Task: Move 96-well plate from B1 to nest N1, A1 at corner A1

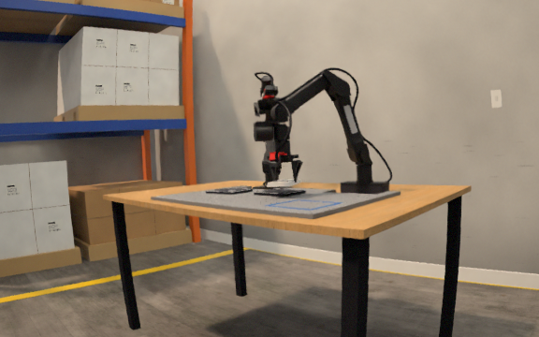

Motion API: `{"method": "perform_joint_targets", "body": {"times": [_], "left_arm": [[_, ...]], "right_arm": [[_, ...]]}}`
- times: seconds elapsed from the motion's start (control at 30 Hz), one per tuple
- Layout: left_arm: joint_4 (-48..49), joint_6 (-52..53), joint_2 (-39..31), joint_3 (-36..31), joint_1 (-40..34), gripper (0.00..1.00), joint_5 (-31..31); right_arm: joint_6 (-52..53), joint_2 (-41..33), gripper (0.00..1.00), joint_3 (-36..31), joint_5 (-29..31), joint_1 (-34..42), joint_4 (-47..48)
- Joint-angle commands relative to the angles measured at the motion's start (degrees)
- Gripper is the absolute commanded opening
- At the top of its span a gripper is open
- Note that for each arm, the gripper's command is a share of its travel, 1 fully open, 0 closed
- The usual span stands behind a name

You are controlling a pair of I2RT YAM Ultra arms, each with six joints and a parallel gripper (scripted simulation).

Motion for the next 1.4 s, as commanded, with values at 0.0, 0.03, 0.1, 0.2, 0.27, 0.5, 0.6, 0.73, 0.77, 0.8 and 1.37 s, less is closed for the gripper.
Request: {"method": "perform_joint_targets", "body": {"times": [0.0, 0.03, 0.1, 0.2, 0.27, 0.5, 0.6, 0.73, 0.77, 0.8, 1.37], "left_arm": [[0.6, 12.4, -2.1, -0.4, -0.4, 0.79, -0.6], [0.6, 14.7, -2.1, -0.4, -0.4, 0.79, -0.6], [0.6, 19.3, -2.1, -0.5, -0.4, 0.79, -0.5], [0.6, 26.4, -2.1, -0.5, -0.4, 0.79, -0.4], [0.6, 31.1, -2.1, -0.5, -0.4, 0.79, -0.3], [0.5, 43.6, -2.3, -0.1, -0.3, 0.79, 0.0], [0.4, 51.8, -2.3, 0.0, -0.3, 0.79, -0.2], [0.3, 61.4, -2.3, 0.0, -0.3, 0.79, -0.1], [0.3, 63.7, -2.3, 0.0, -0.2, 0.79, -0.1], [0.1, 66.0, -2.3, -0.1, -0.2, 0.79, -0.1], [-0.4, 103.2, -1.8, 0.5, 0.0, 0.79, 0.1]], "right_arm": [[-0.3, -0.8, 1.00, 1.4, -0.4, -0.6, -0.9], [-0.3, -0.8, 1.00, 1.4, -0.4, -0.6, -0.9], [-0.3, -0.8, 1.00, 1.4, -0.4, -0.6, -0.9], [-0.3, -0.8, 1.00, 1.4, -0.4, -0.6, -0.9], [-0.3, -0.8, 1.00, 1.4, -0.4, -0.6, -0.9], [-0.3, -0.8, 1.00, 1.4, -0.4, -0.6, -0.9], [-0.3, -0.8, 1.00, 1.4, -0.4, -0.6, -0.9], [-0.3, -0.8, 1.00, 1.4, -0.4, -0.6, -0.9], [-0.3, -0.8, 1.00, 1.4, -0.4, -0.6, -0.9], [-0.3, -0.8, 1.00, 1.4, -0.4, -0.6, -0.9], [-0.3, -0.8, 1.00, 1.4, -0.4, -0.6, -0.9]]}}
